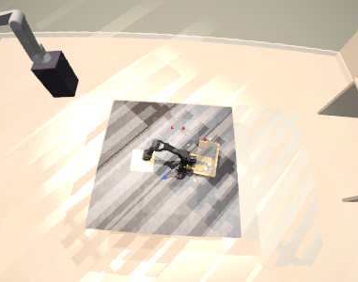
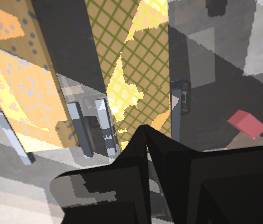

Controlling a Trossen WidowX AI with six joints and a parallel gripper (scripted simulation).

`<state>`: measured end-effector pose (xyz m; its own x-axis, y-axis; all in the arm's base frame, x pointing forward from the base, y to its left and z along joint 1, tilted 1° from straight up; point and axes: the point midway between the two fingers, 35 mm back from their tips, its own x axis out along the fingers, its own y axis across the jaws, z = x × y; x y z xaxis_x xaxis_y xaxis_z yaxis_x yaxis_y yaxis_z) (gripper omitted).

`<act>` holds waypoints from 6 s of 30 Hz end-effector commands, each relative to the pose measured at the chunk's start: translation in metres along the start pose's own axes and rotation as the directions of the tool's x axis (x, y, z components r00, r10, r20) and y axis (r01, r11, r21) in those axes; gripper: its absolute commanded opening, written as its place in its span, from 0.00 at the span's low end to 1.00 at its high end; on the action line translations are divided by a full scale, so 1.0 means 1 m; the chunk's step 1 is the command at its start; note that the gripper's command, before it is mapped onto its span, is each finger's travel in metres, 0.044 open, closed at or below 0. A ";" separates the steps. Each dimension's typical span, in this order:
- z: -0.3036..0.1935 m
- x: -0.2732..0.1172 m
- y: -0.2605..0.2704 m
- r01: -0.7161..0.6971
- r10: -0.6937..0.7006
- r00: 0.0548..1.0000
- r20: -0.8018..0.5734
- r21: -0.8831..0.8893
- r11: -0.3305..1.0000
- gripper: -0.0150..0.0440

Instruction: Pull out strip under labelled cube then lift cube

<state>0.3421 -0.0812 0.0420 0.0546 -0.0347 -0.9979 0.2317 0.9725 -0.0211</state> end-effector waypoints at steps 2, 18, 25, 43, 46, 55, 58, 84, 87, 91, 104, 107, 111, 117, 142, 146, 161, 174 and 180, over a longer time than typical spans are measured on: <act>-0.013 0.005 0.001 -0.002 0.002 1.000 -0.020 -0.002 1.000 0.25; -0.037 0.006 0.001 -0.002 0.002 1.000 -0.022 -0.002 1.000 0.25; -0.048 0.006 0.002 -0.002 0.002 1.000 -0.023 -0.002 1.000 0.25; -0.075 0.006 0.003 -0.002 0.002 1.000 -0.026 -0.002 1.000 0.25; -0.079 0.006 0.003 -0.002 0.002 1.000 -0.026 -0.002 1.000 0.25; -0.092 0.006 0.003 -0.002 0.002 1.000 -0.027 -0.002 1.000 0.25; -0.096 0.006 0.003 -0.002 0.002 1.000 -0.028 -0.002 1.000 0.25; -0.136 0.005 0.004 -0.002 0.002 1.000 -0.031 -0.002 1.000 0.25; -0.141 0.005 0.005 -0.002 0.002 0.999 -0.032 -0.002 1.000 0.25; -0.147 0.005 0.005 -0.002 0.002 0.999 -0.032 -0.003 1.000 0.25; -0.157 0.004 0.005 -0.003 0.002 0.999 -0.033 -0.003 1.000 0.25; -0.157 0.004 0.005 -0.003 0.002 0.999 -0.033 -0.003 1.000 0.25; -0.157 0.004 0.005 -0.003 0.002 0.999 -0.033 -0.003 1.000 0.25; -0.157 0.004 0.005 -0.003 0.002 0.999 -0.033 -0.003 1.000 0.25; -0.145 -0.043 0.005 -0.003 0.003 0.999 -0.032 -0.002 1.000 0.25; -0.139 -0.042 0.005 -0.002 0.003 1.000 -0.031 0.030 1.000 0.34; -0.083 -0.044 0.004 0.000 0.002 1.000 -0.026 0.099 0.995 1.00; -0.037 -0.049 0.003 0.000 0.002 1.000 -0.022 0.099 0.995 1.00; -0.016 -0.052 0.001 0.000 0.002 1.000 -0.020 0.099 0.995 1.00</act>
<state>0.3129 -0.0710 0.0908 0.0345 -0.0297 -0.9990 0.3285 0.9443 -0.0167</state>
